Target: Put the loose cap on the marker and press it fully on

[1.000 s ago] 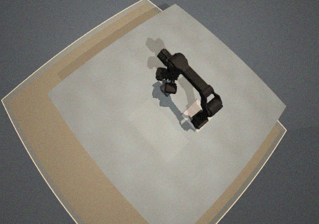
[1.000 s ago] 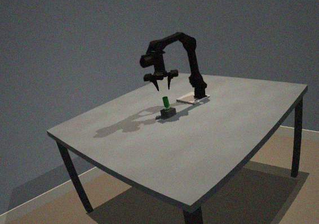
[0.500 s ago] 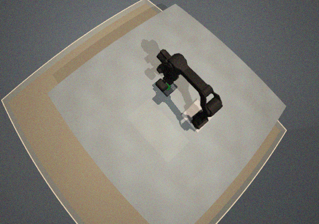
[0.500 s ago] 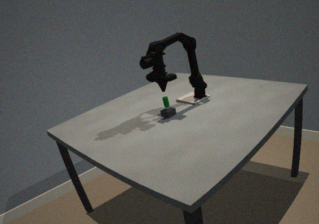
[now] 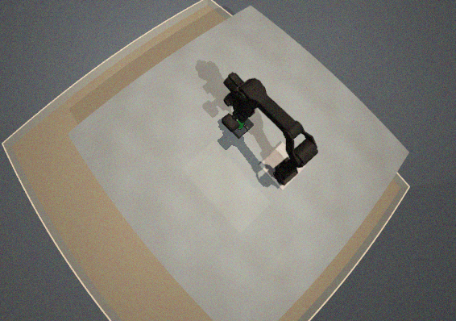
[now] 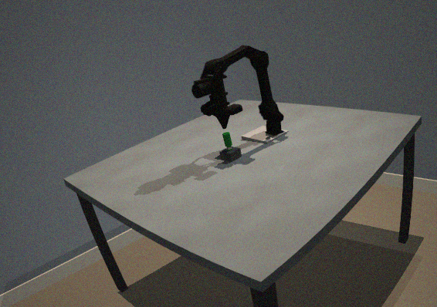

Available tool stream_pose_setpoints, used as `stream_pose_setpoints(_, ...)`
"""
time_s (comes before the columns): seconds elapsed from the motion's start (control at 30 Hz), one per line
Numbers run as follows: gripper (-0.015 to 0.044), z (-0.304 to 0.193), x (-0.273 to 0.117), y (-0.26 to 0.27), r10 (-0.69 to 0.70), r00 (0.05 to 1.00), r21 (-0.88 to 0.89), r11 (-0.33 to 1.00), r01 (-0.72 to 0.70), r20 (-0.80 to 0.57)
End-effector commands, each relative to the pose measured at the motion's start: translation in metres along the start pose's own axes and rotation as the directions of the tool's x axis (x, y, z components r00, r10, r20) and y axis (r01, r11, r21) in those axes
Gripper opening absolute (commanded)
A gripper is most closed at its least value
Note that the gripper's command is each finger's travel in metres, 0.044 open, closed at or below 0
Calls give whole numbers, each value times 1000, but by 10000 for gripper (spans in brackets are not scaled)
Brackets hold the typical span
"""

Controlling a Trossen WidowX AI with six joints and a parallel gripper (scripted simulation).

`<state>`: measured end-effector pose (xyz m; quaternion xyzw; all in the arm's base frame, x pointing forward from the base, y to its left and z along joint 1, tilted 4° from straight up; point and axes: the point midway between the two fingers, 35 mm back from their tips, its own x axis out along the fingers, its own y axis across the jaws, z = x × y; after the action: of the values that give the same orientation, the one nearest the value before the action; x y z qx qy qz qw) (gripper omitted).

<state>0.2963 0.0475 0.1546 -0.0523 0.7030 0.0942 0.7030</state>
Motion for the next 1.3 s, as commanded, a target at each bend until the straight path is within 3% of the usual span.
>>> stream_pose_setpoints(0.0, 0, -1, 8, 0, 2, 1000, 4, 1000, -2, -11)
stream_pose_setpoints(0.57, 0, -1, 32, 0, 3, 1000, 4, 1000, -2, -11)
stream_pose_setpoints(1.27, 0, 0, 32, 0, 3, 1000, 4, 1000, -2, -11)
